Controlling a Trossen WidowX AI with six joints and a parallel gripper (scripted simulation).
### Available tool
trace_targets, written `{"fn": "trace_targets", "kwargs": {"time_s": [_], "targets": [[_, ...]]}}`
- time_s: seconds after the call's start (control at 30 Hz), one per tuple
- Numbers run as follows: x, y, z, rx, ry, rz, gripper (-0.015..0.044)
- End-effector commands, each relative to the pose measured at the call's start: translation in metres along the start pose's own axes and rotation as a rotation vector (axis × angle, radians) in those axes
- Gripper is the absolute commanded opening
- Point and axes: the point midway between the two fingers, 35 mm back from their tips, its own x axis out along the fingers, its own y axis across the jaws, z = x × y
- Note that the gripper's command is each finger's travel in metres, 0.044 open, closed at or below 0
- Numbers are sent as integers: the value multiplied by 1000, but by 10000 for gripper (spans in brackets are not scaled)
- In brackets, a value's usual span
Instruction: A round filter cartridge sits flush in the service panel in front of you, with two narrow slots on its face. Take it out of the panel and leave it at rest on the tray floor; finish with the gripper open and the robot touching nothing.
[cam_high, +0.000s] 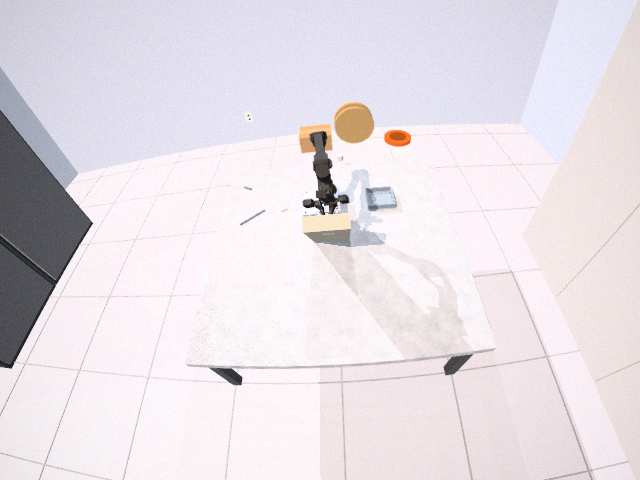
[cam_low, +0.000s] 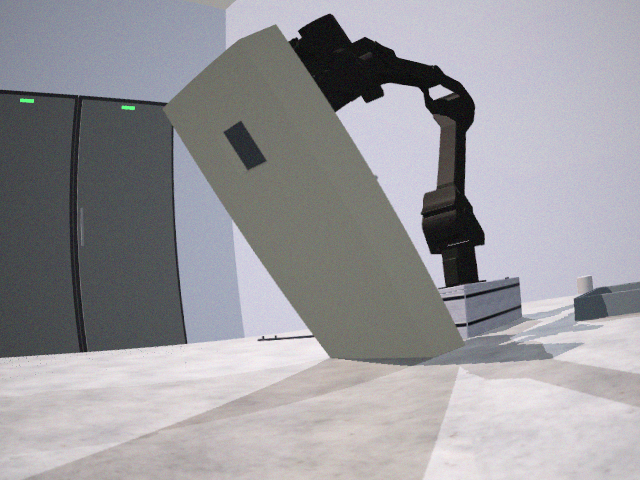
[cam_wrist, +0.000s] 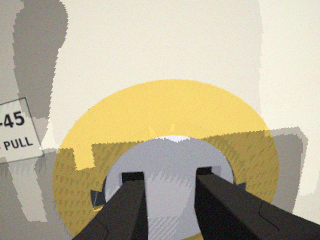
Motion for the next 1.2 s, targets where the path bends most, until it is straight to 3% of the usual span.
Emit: {"fn": "trace_targets", "kwargs": {"time_s": [0.0, 0.13, 0.63, 1.17], "targets": [[8, 1, 1, 2, 0, 0, 0], [8, 1, 1, 2, 0, 0, 0], [-73, 1, 0, 2, 7, -1, 0], [-71, -5, -38, 2, 8, -1, 0]]}}
